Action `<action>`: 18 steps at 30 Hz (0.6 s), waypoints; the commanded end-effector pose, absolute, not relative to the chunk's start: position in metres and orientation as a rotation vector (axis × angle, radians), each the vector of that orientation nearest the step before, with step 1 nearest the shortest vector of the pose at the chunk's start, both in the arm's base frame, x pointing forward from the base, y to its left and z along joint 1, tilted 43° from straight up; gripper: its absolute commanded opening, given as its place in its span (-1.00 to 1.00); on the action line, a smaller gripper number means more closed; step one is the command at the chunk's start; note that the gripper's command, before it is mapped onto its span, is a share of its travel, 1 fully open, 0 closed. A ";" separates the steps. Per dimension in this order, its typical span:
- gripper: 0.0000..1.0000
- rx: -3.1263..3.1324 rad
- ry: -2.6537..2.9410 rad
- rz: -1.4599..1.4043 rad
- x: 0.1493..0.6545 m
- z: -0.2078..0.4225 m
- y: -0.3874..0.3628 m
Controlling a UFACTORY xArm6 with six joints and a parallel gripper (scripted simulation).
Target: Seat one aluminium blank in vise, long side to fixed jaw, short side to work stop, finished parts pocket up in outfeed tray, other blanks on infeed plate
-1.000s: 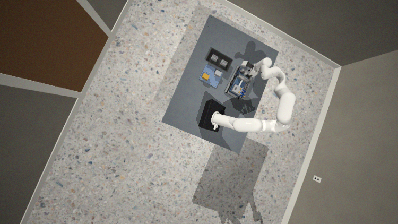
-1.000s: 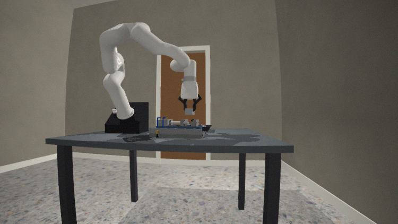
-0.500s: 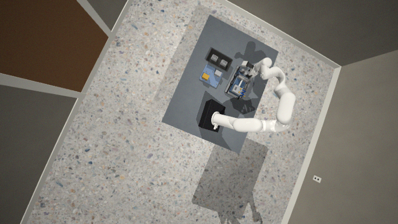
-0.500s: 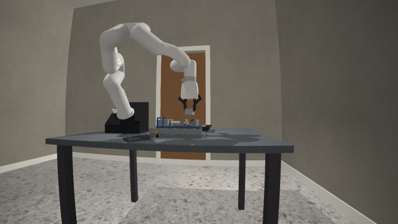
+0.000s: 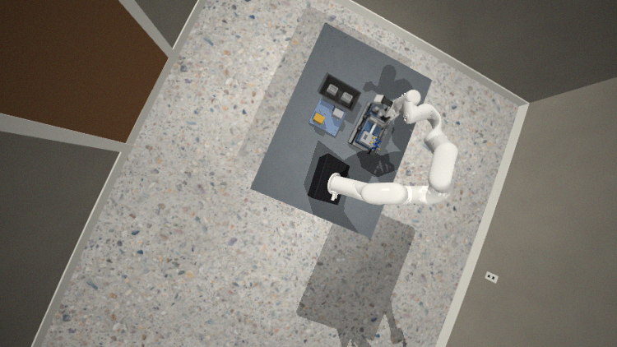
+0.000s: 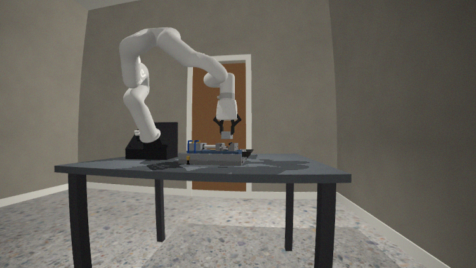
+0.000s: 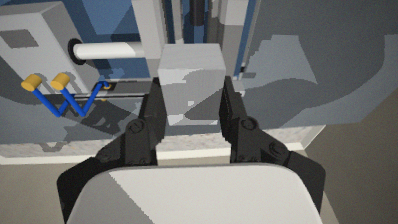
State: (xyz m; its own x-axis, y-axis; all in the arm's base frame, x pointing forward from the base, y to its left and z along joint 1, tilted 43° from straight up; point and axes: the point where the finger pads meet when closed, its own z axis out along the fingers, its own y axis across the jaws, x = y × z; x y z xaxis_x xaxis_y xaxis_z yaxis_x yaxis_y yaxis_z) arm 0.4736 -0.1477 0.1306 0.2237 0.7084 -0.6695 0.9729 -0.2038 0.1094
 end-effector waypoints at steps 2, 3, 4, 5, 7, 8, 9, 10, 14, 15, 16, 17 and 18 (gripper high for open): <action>-1.00 1.983 1.543 -0.663 0.475 0.131 -0.148; -1.00 1.983 1.543 -0.663 0.475 0.130 -0.149; -1.00 1.983 1.543 -0.663 0.475 0.130 -0.149; -1.00 1.983 1.543 -0.663 0.475 0.129 -0.150; -1.00 1.983 1.543 -0.663 0.475 0.128 -0.151; -1.00 1.983 1.543 -0.663 0.475 0.128 -0.151; -1.00 1.983 1.543 -0.663 0.475 0.127 -0.152; -1.00 1.983 1.543 -0.663 0.475 0.127 -0.152; -1.00 1.983 1.543 -0.663 0.475 0.125 -0.154; -1.00 1.983 1.543 -0.663 0.475 0.125 -0.154; -1.00 1.983 1.543 -0.663 0.475 0.125 -0.154; -1.00 1.983 1.543 -0.663 0.475 0.125 -0.154; -1.00 1.983 1.543 -0.663 0.475 0.124 -0.155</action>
State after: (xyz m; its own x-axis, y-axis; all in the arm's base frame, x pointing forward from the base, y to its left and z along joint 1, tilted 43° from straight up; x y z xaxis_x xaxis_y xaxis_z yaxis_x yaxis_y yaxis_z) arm 0.4734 -0.1551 0.1234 0.2236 0.7084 -0.6695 0.9729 -0.2038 0.1093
